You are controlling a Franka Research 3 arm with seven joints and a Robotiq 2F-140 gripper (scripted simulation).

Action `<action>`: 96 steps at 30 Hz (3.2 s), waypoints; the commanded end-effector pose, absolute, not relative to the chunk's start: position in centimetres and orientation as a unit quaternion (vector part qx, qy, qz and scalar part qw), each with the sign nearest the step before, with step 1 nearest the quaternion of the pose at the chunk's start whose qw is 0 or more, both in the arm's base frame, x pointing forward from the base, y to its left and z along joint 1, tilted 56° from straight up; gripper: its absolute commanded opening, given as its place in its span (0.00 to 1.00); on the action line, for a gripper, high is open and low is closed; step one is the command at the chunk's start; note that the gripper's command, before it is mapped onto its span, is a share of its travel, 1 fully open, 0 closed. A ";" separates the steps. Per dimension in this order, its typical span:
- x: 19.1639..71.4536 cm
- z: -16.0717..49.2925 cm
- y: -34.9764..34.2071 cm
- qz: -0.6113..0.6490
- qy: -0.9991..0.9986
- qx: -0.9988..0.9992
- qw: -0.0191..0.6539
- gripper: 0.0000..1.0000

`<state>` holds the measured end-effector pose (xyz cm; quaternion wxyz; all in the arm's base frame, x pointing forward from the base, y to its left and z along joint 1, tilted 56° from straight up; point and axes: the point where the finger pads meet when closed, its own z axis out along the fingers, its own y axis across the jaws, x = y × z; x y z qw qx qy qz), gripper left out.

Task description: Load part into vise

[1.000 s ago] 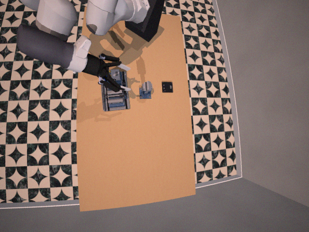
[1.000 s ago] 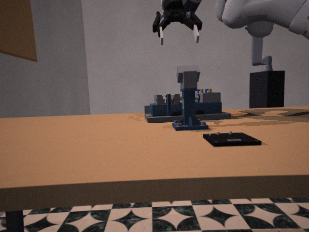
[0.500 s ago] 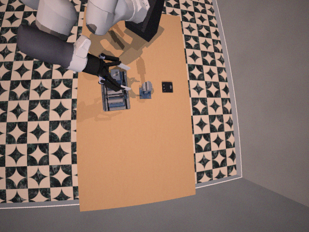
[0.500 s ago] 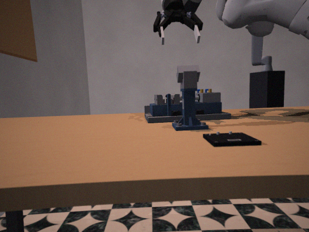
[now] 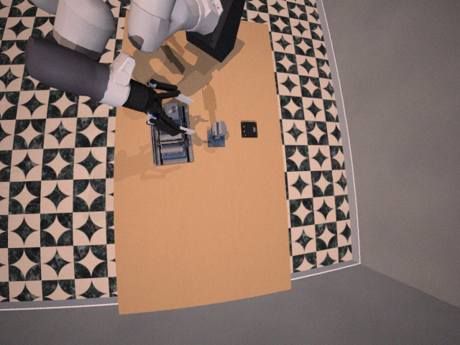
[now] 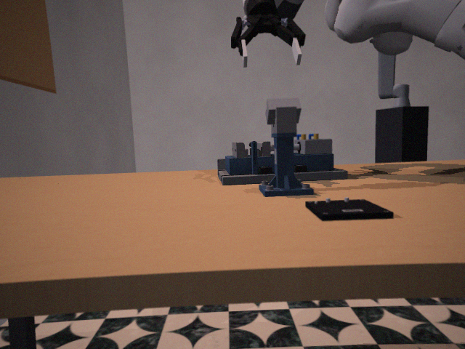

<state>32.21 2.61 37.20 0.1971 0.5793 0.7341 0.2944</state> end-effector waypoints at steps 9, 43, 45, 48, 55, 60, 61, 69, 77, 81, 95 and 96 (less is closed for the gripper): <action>32.1 37.2 2.6 0.294 0.736 0.577 0.198 0.76; 32.3 37.1 2.7 0.295 0.736 0.577 0.198 0.76; 32.4 37.1 2.7 0.295 0.736 0.577 0.198 0.76; 32.4 37.0 2.7 0.295 0.736 0.577 0.198 0.76; 32.6 36.9 2.7 0.295 0.736 0.577 0.198 0.76; 32.7 36.7 2.8 0.295 0.736 0.577 0.198 0.76; 32.8 36.7 2.8 0.295 0.736 0.577 0.198 0.76; 33.0 36.4 2.9 0.295 0.736 0.577 0.198 0.76; 33.4 35.9 3.0 0.295 0.736 0.577 0.198 0.76; 33.6 35.7 3.0 0.295 0.736 0.577 0.198 0.76; 34.4 34.7 3.3 0.295 0.736 0.577 0.198 0.76; 34.5 34.7 3.3 0.295 0.736 0.577 0.198 0.76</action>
